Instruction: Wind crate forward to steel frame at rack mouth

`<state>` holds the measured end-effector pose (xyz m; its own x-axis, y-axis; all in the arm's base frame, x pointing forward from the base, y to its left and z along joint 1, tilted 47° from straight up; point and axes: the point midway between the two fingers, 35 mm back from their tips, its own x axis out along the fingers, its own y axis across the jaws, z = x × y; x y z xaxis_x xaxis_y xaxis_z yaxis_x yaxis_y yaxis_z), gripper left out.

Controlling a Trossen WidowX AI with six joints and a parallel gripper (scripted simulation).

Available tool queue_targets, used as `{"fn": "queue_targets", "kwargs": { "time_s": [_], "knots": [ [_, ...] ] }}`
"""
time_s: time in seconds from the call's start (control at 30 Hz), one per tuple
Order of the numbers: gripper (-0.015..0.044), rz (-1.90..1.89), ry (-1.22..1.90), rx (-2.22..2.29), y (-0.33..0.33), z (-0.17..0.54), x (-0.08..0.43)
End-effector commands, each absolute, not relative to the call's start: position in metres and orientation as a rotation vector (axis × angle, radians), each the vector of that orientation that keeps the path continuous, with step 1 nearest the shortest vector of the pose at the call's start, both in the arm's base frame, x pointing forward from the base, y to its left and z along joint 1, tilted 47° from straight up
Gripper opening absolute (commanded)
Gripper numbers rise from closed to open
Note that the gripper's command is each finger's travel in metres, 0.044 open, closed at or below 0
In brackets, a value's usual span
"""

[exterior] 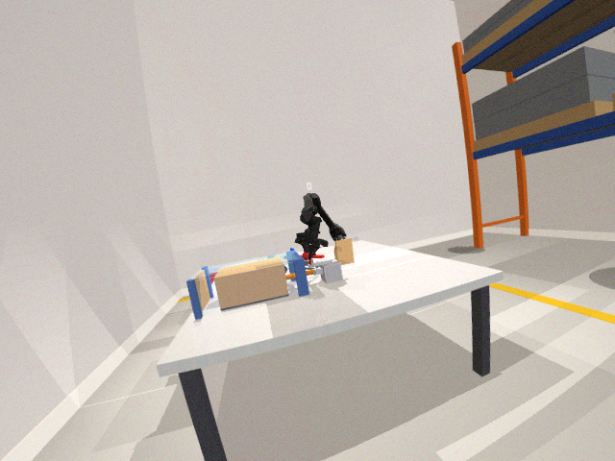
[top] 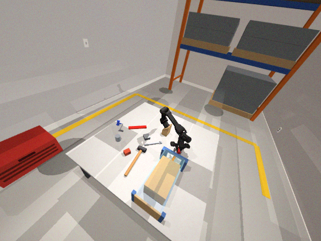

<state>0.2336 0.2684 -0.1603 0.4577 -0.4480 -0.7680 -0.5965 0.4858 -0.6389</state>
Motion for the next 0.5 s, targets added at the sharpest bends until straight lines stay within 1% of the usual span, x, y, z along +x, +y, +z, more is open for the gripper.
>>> {"fn": "queue_targets", "kwargs": {
  "time_s": [0.0, 0.47],
  "knots": [
    [0.0, 0.153, 1.172, -1.096, 0.283, -0.175, 0.225],
    [0.0, 0.154, 1.172, -1.095, 0.294, -0.188, 0.214]
  ]
}}
